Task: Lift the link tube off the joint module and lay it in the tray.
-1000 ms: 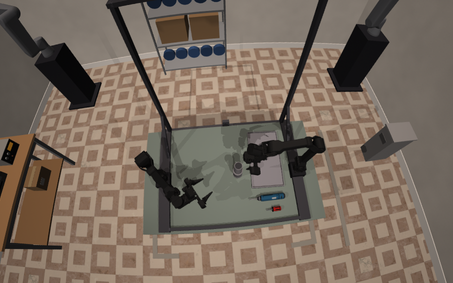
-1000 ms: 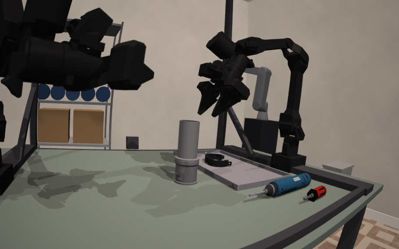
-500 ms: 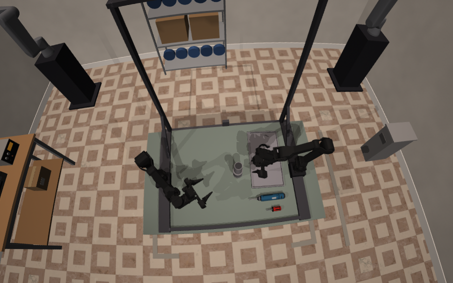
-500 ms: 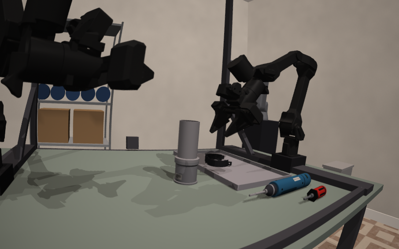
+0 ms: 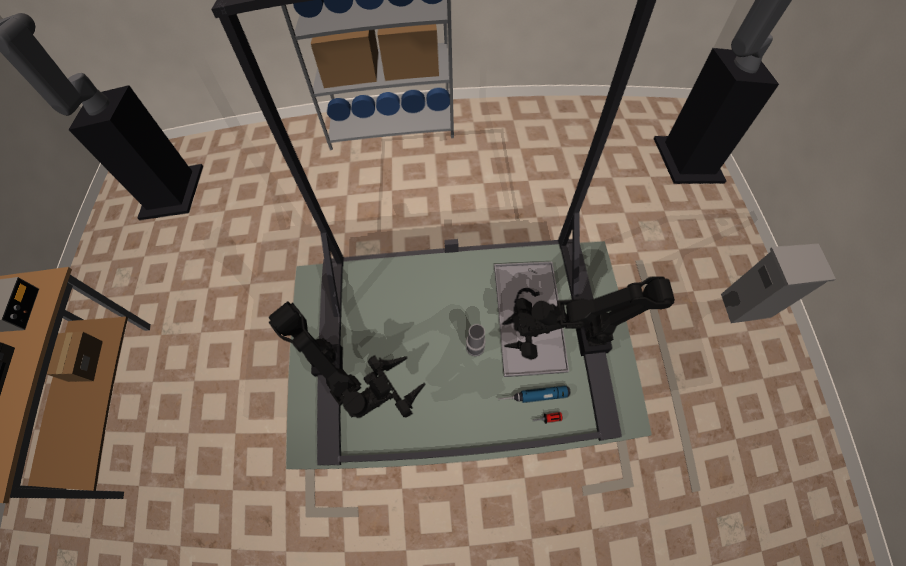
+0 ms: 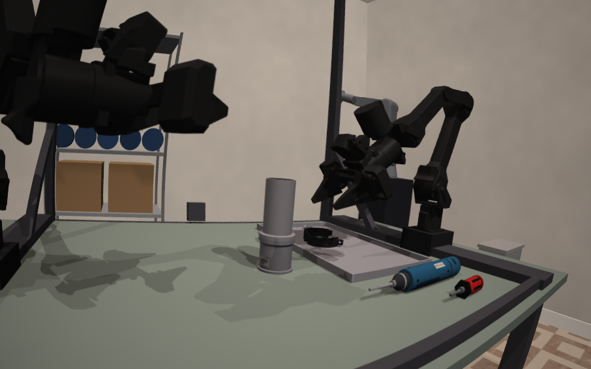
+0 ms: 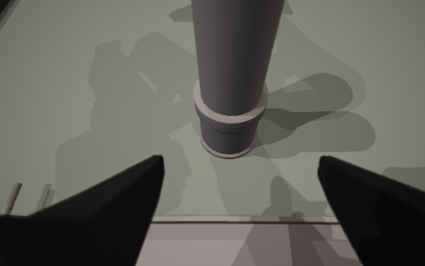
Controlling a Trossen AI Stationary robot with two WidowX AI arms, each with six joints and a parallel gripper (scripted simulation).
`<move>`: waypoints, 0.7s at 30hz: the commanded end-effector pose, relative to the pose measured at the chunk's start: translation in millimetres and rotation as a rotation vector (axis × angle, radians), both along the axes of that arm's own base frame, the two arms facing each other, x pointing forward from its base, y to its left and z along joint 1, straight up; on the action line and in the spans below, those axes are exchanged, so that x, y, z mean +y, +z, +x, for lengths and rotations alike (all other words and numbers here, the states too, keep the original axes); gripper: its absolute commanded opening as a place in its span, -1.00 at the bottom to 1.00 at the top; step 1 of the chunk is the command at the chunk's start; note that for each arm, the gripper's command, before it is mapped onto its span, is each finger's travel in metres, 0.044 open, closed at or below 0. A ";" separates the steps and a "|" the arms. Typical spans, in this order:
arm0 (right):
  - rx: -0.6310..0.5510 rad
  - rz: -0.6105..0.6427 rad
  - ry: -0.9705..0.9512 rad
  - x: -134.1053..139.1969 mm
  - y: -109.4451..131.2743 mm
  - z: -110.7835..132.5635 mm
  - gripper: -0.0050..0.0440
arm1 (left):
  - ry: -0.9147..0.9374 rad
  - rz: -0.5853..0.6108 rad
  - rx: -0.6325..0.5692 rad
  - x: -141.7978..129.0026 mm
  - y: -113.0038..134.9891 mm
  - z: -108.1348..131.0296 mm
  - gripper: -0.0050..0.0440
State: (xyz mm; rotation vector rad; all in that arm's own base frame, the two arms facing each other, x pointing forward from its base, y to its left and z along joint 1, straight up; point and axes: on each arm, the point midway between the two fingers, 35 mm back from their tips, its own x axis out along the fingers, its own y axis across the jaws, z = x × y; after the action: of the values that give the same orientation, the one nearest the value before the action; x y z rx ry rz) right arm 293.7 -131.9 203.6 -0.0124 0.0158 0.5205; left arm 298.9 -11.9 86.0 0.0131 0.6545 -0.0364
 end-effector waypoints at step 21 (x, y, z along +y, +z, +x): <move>-0.008 -0.008 0.000 -0.2 4.4 -0.3 1.00 | -0.003 -0.006 -0.156 -1.4 14.2 45.1 0.65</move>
State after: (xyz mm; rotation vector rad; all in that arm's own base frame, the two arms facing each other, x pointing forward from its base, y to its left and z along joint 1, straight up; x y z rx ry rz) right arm 293.7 -131.9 203.6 -0.0124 0.0158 0.5205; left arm 327.9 -13.0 97.1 0.0099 0.5223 -0.0376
